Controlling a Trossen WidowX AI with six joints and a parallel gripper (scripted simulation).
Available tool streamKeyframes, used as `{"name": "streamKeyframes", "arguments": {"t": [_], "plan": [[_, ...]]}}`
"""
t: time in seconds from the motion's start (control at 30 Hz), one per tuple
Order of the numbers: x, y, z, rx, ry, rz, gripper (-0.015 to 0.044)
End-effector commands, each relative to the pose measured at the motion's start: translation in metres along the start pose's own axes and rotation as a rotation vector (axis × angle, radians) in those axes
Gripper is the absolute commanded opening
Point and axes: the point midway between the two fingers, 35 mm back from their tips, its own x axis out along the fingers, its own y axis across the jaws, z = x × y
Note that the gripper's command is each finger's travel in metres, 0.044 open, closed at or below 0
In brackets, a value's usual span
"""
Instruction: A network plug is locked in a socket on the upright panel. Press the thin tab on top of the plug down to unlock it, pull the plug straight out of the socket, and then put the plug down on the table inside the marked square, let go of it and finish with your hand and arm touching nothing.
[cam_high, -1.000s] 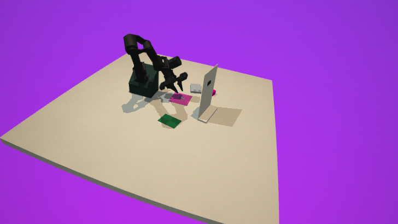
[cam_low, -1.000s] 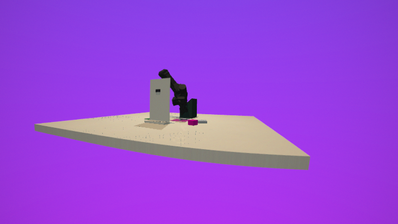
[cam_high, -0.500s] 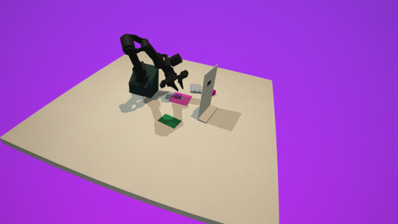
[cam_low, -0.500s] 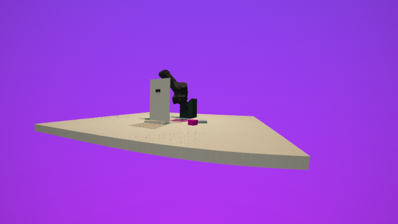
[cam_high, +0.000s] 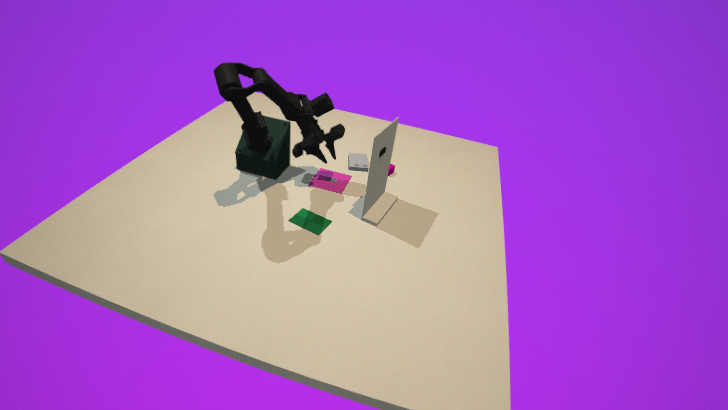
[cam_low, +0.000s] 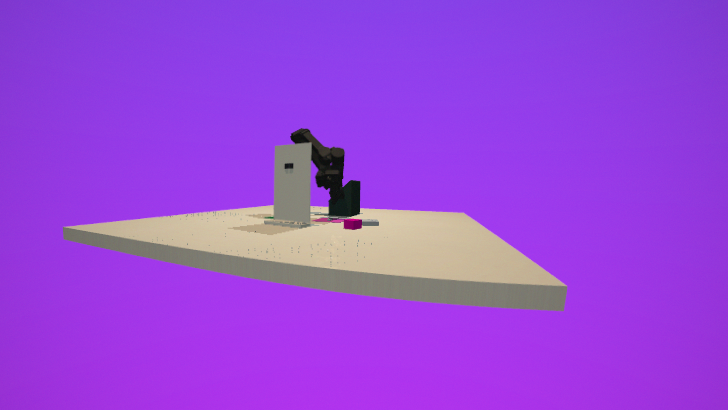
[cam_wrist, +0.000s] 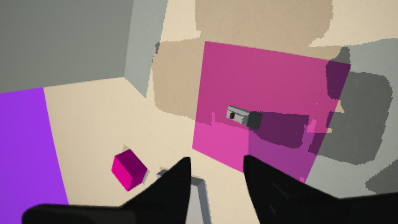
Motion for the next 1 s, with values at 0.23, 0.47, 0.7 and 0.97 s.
{"name": "streamKeyframes", "arguments": {"t": [0.23,0.47,0.7,0.97], "plan": [[-0.010,0.007,0.001,0.007,-0.004,0.004,0.0156],[-0.017,0.010,0.001,0.007,-0.005,0.004,0.0156],[-0.024,0.013,0.002,0.006,-0.006,0.005,0.0156],[-0.033,0.017,0.003,0.006,-0.008,0.006,0.0156]]}}
